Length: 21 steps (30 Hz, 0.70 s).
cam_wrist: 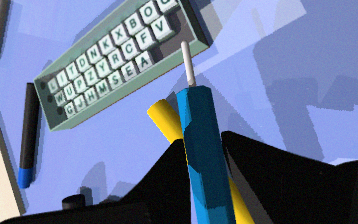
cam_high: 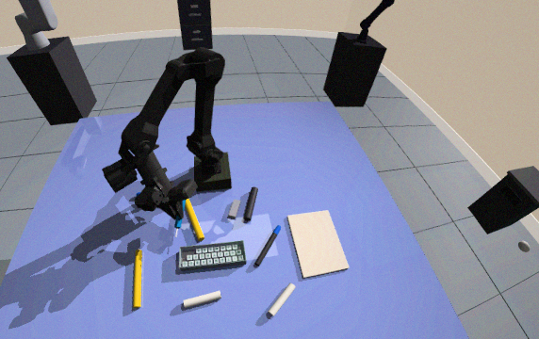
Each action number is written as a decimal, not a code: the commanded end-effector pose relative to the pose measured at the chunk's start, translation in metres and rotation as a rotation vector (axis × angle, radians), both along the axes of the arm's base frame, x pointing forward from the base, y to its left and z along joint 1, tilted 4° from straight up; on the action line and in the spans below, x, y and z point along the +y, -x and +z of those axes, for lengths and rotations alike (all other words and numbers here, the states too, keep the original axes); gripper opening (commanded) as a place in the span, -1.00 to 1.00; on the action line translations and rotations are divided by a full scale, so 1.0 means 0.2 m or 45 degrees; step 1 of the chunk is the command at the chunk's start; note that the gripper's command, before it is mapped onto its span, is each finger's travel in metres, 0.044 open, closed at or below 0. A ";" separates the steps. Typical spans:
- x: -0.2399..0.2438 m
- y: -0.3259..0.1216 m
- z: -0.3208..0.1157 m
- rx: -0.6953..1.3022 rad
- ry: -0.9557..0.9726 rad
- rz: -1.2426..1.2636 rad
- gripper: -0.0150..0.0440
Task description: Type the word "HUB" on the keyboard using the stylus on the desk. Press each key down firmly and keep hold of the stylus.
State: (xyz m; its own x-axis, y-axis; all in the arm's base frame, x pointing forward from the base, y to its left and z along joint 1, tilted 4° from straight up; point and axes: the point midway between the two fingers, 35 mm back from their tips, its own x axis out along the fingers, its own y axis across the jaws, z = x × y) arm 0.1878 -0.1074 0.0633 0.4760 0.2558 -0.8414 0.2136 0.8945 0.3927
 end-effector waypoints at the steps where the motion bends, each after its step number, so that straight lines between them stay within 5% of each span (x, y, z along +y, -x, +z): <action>1: 0.05 -0.06 0.03 0.084 -0.192 -0.098 -0.49; 21: 0.28 -0.29 0.13 0.702 -0.872 -0.563 -0.49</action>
State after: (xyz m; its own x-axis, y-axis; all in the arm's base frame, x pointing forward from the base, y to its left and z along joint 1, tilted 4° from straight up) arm 0.2382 -0.0596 0.0865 0.2731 0.6138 -0.7407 0.7001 0.4013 0.5906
